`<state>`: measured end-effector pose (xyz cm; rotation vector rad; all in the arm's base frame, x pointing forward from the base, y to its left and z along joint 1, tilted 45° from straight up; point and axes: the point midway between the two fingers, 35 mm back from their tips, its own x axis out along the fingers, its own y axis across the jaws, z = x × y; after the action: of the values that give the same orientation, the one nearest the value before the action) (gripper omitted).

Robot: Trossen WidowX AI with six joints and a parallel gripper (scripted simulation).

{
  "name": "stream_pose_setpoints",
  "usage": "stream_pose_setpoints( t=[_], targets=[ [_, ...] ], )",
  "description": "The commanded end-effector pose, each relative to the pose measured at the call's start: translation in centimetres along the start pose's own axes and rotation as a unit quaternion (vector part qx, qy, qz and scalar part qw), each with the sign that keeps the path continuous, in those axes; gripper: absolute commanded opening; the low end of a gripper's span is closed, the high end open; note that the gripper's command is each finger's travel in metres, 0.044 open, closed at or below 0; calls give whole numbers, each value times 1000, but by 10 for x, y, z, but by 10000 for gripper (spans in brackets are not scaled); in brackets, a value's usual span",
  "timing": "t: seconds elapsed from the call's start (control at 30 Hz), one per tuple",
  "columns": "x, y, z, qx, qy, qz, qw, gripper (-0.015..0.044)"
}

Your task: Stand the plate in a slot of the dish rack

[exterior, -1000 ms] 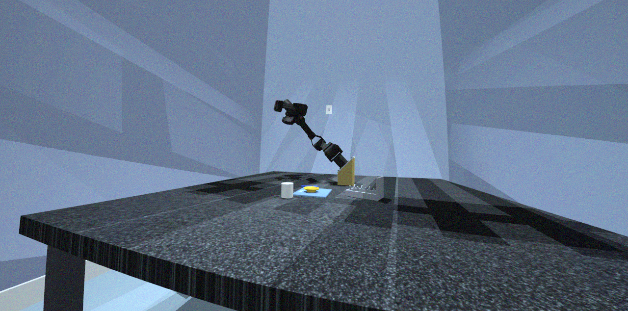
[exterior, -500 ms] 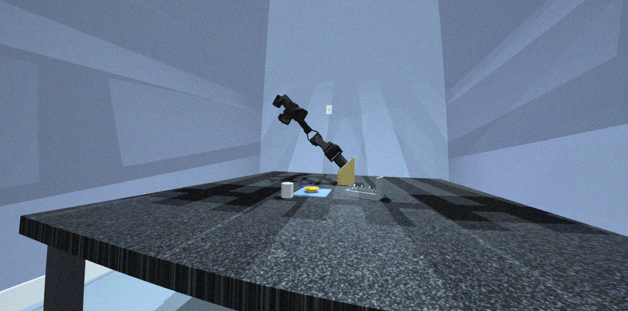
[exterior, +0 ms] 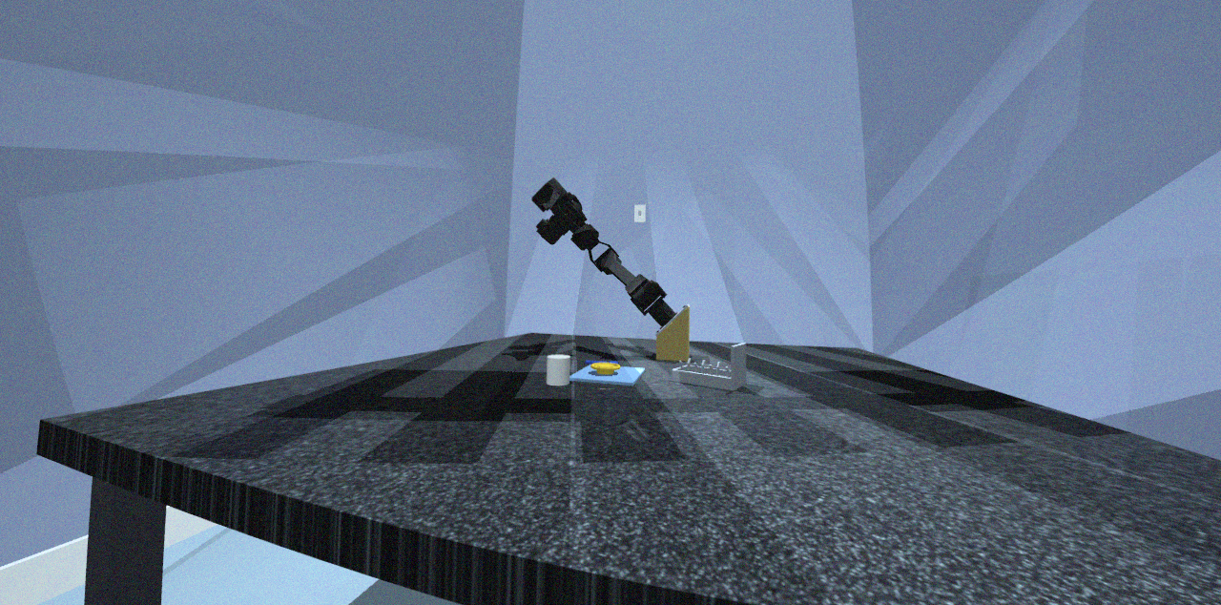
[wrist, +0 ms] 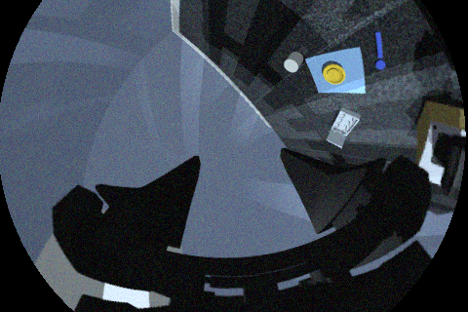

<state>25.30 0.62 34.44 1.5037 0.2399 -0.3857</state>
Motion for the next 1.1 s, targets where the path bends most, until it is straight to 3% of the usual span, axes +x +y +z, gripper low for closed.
stream_pose_setpoints(
  t=[0.0, 0.5, 1.07],
  targets=[
    [18, -13, 2, -41, -17, -39, 998, 400],
    [68, -56, 12, -187, -50, -165, 967, 400],
    [109, -103, 28, -385, -51, -302, 871, 400]
  ],
)
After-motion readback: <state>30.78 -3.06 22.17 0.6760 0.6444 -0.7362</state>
